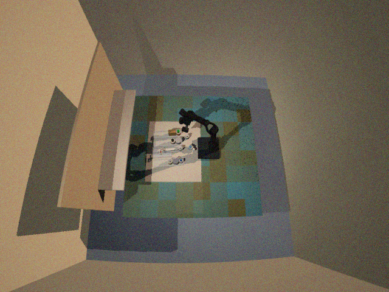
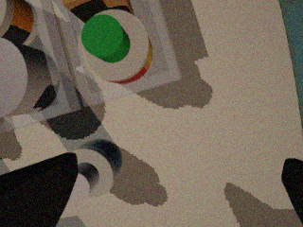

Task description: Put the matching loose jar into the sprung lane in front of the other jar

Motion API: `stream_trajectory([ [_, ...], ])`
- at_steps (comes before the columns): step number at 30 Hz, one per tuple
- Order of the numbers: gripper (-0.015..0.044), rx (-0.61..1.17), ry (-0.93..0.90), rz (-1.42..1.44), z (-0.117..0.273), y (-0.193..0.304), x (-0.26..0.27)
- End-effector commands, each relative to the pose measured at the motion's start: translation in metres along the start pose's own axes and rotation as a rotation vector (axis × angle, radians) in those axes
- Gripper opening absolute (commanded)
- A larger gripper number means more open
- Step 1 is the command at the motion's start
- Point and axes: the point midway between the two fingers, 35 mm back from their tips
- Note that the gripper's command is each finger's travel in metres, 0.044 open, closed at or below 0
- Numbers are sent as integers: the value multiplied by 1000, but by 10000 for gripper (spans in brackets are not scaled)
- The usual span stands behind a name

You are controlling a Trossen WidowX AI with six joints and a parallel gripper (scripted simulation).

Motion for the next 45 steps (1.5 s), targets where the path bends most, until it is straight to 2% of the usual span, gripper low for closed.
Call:
stream_trajectory([
  [1,440,160,18,188,-1,28,52],
  [8,440,187,23,224,0,34,60],
  [12,440,187,22,224,-24,40,60],
  [22,440,187,22,224,-47,45,60],
  [45,440,187,22,224,-77,51,59],
])
Point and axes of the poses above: the point midway between the two fingers, 35 mm back from their tips, its own z axis back along the fingers, its own x axis across the jaws, y = z × x, and after that the axes turned 9 degrees about -z, right-handed
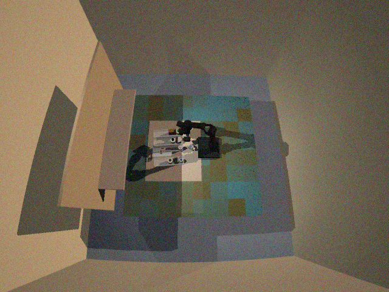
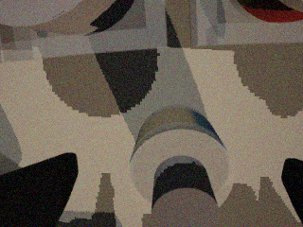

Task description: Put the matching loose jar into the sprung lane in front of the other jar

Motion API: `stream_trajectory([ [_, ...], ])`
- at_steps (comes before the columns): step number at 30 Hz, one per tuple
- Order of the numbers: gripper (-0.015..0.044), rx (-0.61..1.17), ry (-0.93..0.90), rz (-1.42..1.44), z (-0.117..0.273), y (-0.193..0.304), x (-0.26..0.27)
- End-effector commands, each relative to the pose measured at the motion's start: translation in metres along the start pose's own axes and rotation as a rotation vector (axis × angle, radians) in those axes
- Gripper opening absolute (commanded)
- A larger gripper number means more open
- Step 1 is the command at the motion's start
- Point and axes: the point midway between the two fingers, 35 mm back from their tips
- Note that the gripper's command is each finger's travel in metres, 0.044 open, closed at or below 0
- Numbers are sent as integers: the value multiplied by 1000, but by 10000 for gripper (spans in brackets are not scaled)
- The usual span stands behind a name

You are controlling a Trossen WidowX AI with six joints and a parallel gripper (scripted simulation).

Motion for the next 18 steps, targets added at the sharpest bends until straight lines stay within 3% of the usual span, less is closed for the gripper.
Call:
stream_trajectory([
  [1,440,9,1,-1,-7,2,0],
  [2,440,9,1,-1,-7,2,0],
  [11,204,9,1,-1,-7,2,0],
  [18,157,9,1,-1,-7,2,0],
])
Point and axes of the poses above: the point midway between the two fingers, 35 mm back from their tips, its own z axis back along the fingers, its own x axis across the jaws, y = z × x, and after that the axes turned 9 degrees about -z, right-handed
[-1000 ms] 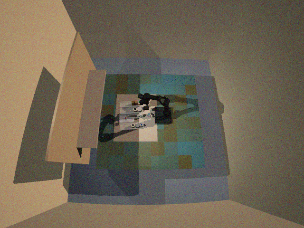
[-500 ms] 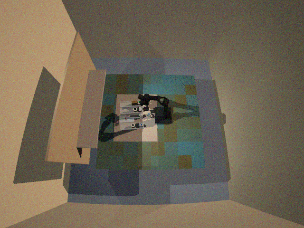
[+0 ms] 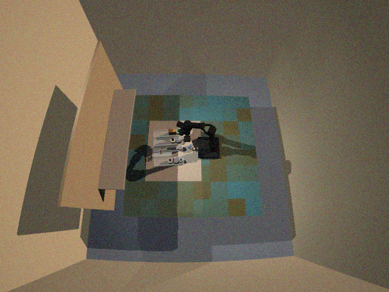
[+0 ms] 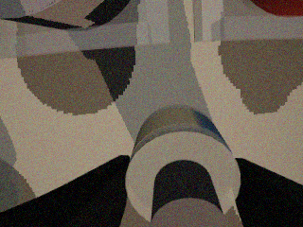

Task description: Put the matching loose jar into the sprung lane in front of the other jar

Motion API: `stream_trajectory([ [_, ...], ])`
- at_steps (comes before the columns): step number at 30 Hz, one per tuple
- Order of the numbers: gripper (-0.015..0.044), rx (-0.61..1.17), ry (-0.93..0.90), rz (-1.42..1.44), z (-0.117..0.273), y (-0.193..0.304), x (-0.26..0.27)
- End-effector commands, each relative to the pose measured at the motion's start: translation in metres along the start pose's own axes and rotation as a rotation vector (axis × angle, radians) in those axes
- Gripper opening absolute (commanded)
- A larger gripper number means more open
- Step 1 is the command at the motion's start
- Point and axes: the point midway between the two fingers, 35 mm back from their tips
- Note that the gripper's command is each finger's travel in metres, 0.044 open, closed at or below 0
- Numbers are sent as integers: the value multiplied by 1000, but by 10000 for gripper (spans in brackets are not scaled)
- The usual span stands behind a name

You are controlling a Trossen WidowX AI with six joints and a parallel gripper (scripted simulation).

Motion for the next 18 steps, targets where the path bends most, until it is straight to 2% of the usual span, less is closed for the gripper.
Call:
stream_trajectory([
  [1,131,1,3,-1,-1,0,0],
  [6,0,1,3,-1,20,-2,-1],
  [18,0,1,4,-1,95,3,2],
])
Point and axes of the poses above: the point midway between the two fingers, 35 mm back from their tips, its own z axis back along the fingers, its own x axis across the jaws, y = z × x, and after that the axes turned 9 degrees about -z, right-handed
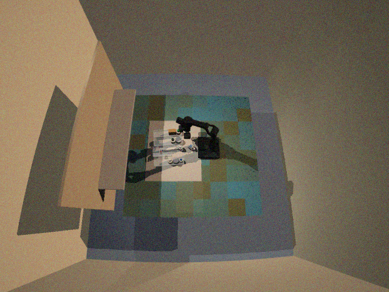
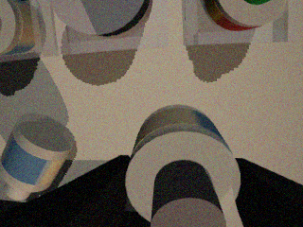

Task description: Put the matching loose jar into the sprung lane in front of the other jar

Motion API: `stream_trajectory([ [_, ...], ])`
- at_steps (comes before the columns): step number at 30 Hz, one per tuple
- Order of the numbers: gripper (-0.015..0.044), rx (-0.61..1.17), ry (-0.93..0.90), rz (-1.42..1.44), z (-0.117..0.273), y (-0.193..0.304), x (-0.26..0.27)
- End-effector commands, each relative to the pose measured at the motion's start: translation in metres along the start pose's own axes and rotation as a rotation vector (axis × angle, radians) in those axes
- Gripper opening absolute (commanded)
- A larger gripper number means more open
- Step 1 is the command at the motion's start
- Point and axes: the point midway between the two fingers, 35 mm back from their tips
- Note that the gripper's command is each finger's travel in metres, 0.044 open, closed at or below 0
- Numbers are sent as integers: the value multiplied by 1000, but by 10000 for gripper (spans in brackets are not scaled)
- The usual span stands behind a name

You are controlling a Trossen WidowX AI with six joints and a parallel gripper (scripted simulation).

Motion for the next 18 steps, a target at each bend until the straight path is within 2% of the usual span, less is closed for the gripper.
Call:
stream_trajectory([
  [1,0,2,3,-1,23,5,1],
  [6,0,2,3,1,26,5,5],
  [18,0,1,-2,39,2,-5,64],
])
Point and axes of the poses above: the point midway between the two fingers, 35 mm back from their tips, its own z axis back along the fingers, its own x axis across the jaws, y = z × x, and after that the axes turned 9 degrees about -z, right-handed
